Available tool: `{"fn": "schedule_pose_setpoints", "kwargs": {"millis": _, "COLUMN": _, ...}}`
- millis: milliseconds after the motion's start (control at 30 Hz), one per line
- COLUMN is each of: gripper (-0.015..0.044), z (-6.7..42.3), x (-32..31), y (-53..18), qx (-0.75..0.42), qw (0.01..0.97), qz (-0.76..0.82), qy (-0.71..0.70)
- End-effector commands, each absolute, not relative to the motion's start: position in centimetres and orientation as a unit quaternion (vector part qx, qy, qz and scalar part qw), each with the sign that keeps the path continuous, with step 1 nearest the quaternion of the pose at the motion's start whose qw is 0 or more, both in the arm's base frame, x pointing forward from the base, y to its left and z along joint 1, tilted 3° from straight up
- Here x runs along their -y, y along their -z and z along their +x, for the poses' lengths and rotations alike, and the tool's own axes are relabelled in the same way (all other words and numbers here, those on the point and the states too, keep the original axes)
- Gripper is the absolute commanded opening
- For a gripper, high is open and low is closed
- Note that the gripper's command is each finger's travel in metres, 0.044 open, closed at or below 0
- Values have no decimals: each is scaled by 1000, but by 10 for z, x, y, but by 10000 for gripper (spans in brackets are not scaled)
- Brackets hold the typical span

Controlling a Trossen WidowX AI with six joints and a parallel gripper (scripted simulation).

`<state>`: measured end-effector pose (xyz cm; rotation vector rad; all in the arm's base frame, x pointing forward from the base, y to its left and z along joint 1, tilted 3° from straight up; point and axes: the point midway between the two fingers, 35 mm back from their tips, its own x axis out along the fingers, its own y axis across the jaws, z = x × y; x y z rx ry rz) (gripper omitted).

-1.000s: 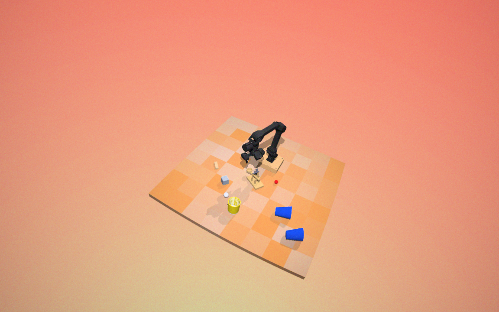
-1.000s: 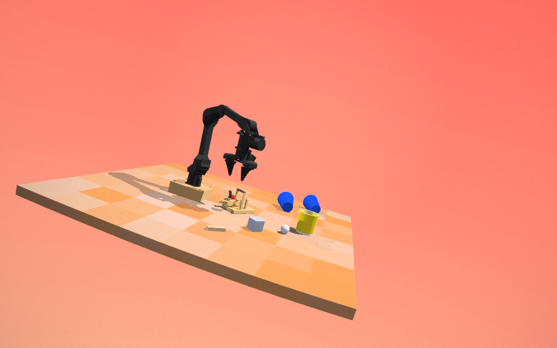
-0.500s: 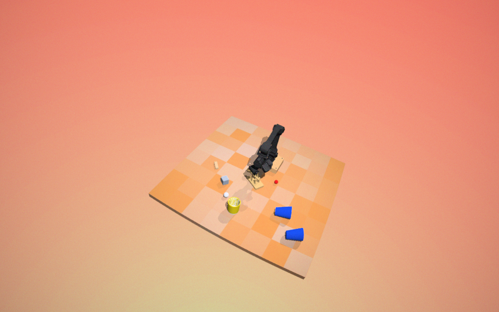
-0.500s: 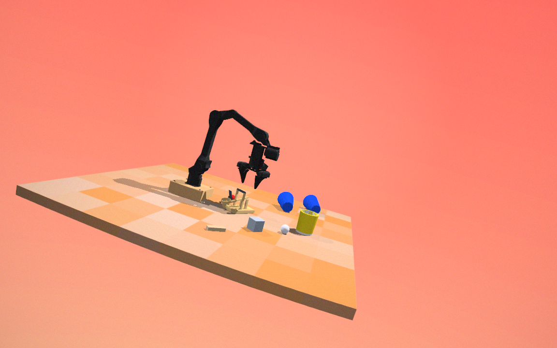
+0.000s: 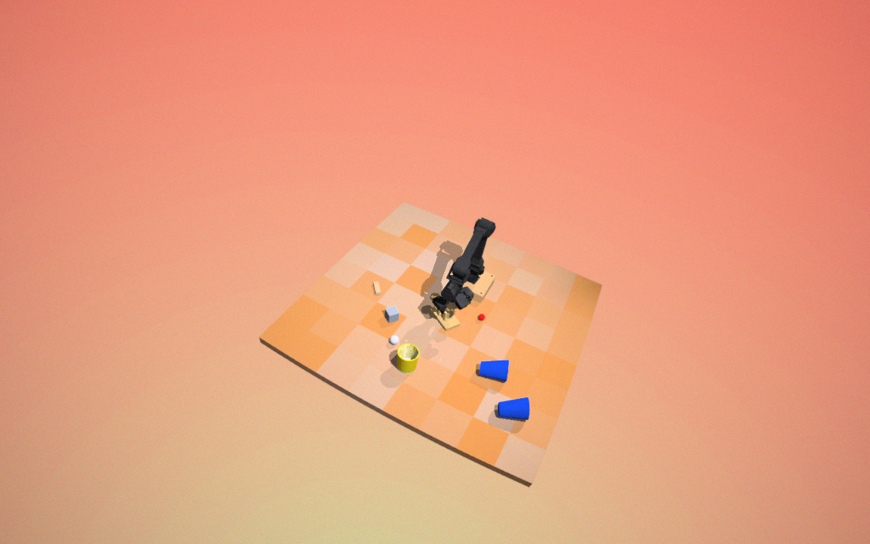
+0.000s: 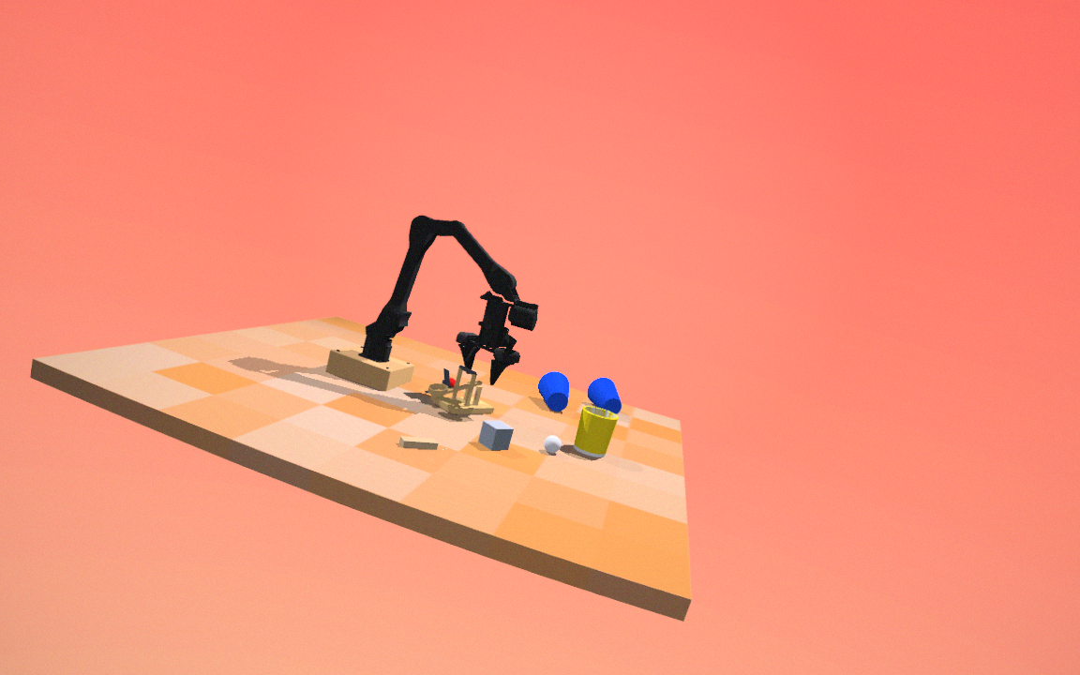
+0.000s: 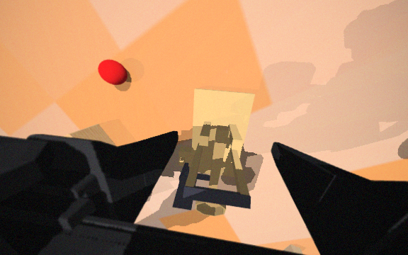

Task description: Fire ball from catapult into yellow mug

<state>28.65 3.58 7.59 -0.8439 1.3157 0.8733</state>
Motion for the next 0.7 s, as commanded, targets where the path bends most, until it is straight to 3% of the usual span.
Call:
{"fn": "schedule_pose_setpoints", "kwargs": {"millis": 0, "gripper": 440, "z": 285, "x": -35, "y": -68, "qx": -578, "qw": 623, "qz": -366, "qy": -379}}
{"fn": "schedule_pose_setpoints", "kwargs": {"millis": 667, "gripper": 440, "z": 287, "x": -37, "y": -35, "qx": -578, "qw": 623, "qz": -366, "qy": -379}}
